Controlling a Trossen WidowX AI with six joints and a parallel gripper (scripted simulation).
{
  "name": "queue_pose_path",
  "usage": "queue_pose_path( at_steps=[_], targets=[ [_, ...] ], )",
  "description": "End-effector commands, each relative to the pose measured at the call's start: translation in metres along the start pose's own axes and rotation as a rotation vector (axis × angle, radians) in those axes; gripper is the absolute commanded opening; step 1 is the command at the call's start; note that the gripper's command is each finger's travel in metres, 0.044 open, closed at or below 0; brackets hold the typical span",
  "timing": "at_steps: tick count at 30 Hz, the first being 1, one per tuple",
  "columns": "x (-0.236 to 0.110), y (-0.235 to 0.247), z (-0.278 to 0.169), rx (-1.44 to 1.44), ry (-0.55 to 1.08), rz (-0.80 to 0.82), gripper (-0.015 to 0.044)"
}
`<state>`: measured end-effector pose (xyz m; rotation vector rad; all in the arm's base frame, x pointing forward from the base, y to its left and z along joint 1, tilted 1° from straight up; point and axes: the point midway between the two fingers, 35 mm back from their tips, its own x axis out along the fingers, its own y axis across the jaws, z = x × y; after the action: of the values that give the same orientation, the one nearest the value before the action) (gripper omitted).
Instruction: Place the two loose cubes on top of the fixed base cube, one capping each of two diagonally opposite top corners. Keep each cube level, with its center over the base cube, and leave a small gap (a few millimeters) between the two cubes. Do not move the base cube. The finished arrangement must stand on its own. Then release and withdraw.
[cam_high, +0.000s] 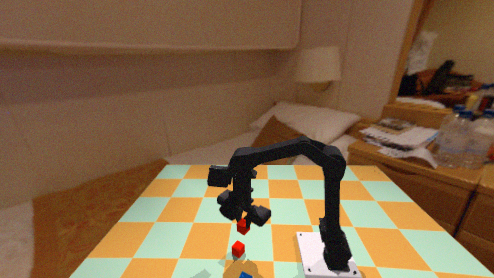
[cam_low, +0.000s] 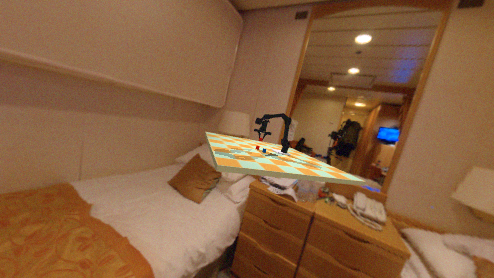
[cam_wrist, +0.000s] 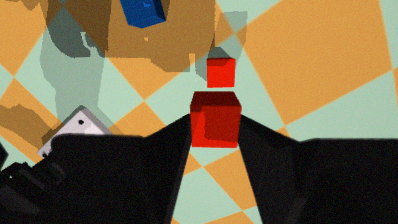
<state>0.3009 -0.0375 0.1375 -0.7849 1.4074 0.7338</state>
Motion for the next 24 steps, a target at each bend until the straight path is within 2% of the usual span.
queue_pose_path(
  at_steps=[1,24],
  targets=[
    [0.004,0.008,0.009,0.064,0.002,0.003,0.0105],
    [0.018,0.058,0.061,0.43,-0.001,0.008,0.0105]
  ],
)
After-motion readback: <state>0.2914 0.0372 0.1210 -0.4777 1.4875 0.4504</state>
